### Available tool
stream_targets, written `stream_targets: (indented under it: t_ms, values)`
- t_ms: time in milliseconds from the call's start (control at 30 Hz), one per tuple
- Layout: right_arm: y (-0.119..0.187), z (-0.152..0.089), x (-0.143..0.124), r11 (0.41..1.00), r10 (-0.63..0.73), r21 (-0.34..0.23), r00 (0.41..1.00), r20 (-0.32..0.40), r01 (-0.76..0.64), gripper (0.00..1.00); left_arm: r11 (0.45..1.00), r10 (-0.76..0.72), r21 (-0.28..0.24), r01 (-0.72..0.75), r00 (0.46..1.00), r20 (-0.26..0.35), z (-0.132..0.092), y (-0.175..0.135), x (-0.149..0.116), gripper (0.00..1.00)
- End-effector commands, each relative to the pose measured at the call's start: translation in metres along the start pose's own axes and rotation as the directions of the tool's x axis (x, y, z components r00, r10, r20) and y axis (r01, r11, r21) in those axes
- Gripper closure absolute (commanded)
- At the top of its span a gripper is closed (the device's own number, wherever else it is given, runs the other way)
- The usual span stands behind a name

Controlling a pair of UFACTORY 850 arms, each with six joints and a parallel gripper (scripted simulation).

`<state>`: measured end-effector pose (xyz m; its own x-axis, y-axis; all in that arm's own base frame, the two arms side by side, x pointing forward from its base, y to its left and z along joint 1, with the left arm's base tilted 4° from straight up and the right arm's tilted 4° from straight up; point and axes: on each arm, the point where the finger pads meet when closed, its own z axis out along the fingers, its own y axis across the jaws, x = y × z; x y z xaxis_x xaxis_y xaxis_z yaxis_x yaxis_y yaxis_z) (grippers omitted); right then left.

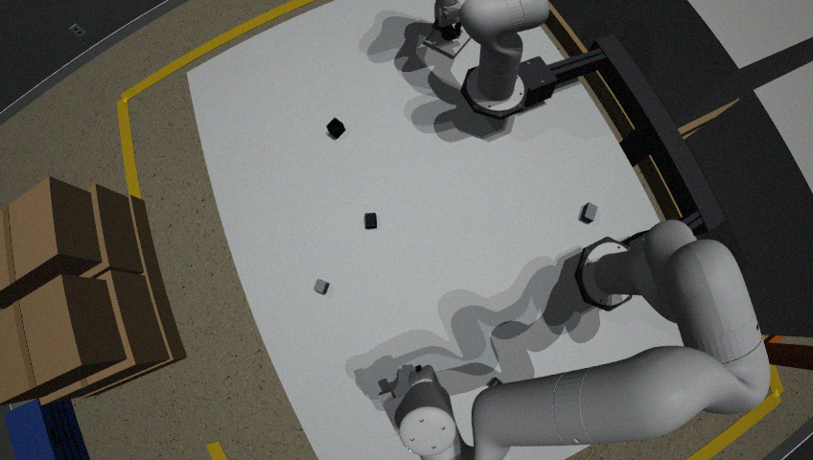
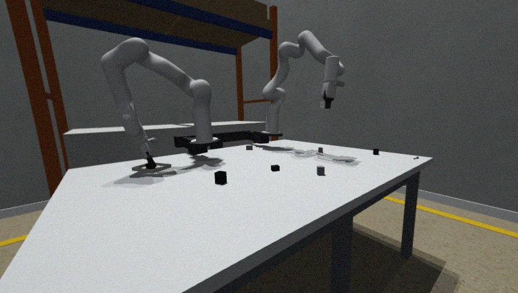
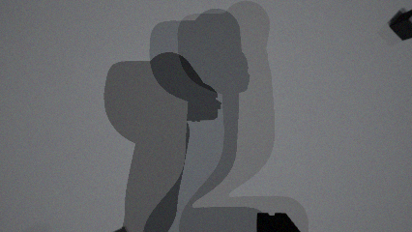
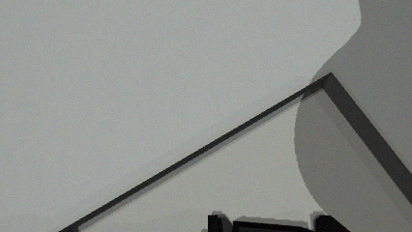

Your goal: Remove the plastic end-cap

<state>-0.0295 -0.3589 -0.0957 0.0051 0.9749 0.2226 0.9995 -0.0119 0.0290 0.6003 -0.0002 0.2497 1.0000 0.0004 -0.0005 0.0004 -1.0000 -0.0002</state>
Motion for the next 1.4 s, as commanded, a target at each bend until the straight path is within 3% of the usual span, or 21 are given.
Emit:
stream_targets:
  t_ms: [0, 500, 867, 1367]
  values:
    - [0.0, 0.0, 0.0, 1.0, 0.0, 0.0, 1.0, 0.001, 0.0, 0.43, 1.0, 0.0, 0.0, 0.0, 1.0, -0.002, -0.001, 0.0, 0.001, 1.0]
    - [0.0, -0.014, -0.001, 1.0, 0.0, 0.0, 1.0, 0.001, 0.0, 0.43, 1.0, 0.0, 0.0, 0.0, 1.0, -0.002, -0.001, 0.0, 0.001, 1.0]
    - [0.0, -0.078, 0.0, 1.0, 0.0, 0.001, 1.0, 0.0, 0.0, 0.43, 1.0, 0.0, 0.0, 0.0, 1.0, -0.002, -0.001, 0.0, 0.001, 1.0]
    - [0.0, -0.067, -0.001, 1.0, 0.0, 0.001, 1.0, 0.0, 0.0, 0.43, 1.0, 0.0, 0.0, 0.0, 1.0, -0.002, -0.001, 0.0, 0.001, 1.0]
